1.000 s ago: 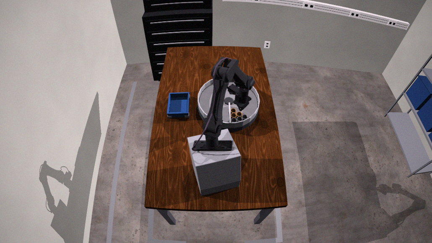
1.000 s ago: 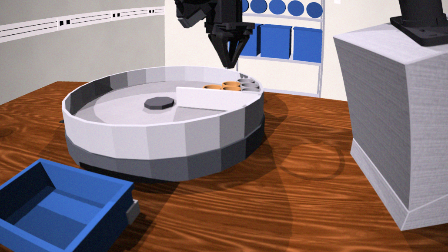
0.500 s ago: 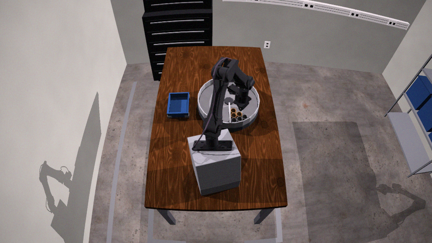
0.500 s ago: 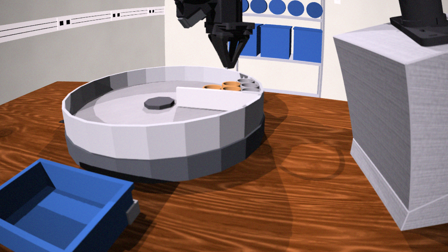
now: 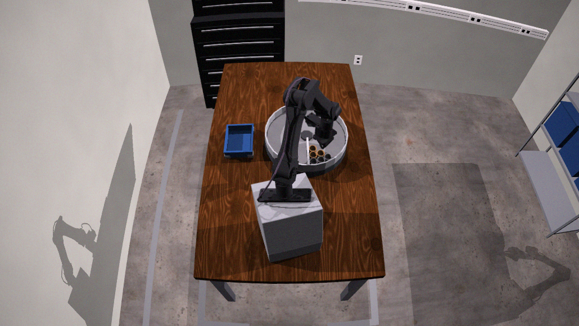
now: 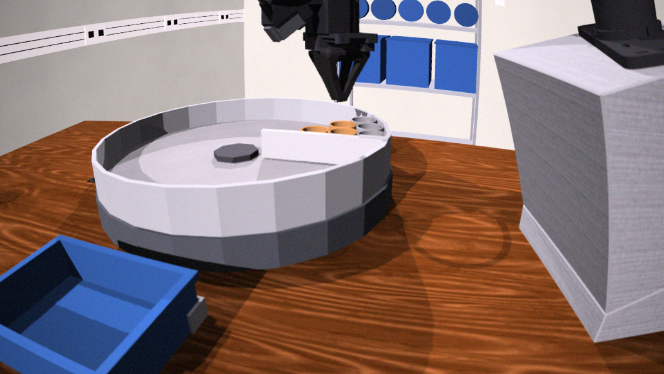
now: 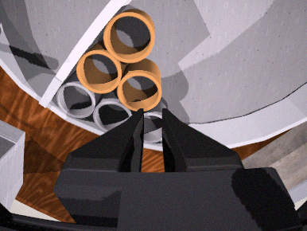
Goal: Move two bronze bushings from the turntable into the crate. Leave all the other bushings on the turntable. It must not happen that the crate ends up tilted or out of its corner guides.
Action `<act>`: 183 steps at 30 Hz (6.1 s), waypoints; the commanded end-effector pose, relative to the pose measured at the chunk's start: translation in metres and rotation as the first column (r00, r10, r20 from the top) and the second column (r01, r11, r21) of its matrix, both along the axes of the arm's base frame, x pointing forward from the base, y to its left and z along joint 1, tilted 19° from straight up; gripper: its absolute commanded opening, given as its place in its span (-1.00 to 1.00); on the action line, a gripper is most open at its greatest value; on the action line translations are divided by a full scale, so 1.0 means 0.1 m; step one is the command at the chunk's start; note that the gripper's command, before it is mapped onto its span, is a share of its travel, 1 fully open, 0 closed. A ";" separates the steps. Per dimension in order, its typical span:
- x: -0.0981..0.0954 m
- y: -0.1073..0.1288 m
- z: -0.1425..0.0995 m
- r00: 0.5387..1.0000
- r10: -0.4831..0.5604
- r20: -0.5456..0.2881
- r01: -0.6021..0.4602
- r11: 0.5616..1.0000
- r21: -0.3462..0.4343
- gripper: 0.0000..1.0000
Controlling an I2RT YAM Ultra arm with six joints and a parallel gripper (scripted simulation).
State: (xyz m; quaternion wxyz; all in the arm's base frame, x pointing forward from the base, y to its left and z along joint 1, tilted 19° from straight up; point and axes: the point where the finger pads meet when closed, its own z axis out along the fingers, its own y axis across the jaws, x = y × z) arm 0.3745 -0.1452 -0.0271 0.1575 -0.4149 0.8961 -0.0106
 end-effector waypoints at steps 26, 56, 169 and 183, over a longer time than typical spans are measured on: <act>0.16 -0.06 0.17 0.999 0.008 0.043 -0.008 1.000 -0.015 -0.70; 0.04 0.01 0.10 1.000 0.008 0.028 -0.008 1.000 -0.007 -0.70; 0.18 -0.08 -0.08 0.999 -0.008 0.049 0.009 1.000 -0.018 -0.70; 0.17 -0.08 -0.10 0.999 -0.007 0.041 0.007 1.000 -0.014 -0.70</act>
